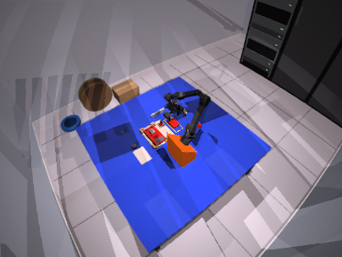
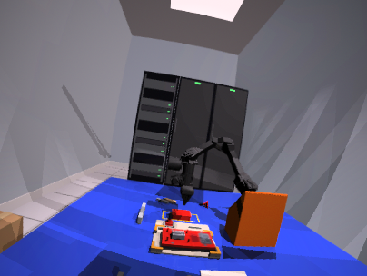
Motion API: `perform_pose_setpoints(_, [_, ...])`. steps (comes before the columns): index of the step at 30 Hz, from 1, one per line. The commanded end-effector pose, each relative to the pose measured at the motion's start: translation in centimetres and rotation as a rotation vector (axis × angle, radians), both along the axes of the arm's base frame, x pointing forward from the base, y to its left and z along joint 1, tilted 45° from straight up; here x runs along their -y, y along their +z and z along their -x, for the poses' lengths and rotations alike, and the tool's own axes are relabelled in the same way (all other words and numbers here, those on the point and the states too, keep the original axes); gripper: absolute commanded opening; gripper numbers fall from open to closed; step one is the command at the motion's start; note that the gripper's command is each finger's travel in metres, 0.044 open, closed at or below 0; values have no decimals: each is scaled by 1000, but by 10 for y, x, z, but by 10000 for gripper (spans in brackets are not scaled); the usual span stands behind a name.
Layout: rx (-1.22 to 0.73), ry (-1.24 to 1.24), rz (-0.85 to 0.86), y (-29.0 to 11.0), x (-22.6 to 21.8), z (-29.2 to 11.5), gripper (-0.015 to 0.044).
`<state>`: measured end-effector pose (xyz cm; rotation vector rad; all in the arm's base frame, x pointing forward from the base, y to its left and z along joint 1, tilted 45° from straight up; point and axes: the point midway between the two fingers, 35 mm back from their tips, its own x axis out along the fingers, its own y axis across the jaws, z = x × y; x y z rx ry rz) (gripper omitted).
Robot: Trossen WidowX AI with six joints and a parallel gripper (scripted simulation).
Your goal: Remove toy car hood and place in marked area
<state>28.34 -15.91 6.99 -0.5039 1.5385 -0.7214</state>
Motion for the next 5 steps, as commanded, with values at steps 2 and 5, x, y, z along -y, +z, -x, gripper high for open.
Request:
perform_pose_setpoints(2, [3,-4,4,1,0,0,440])
perform_pose_setpoints(5, [3,-4,4,1,0,0,440])
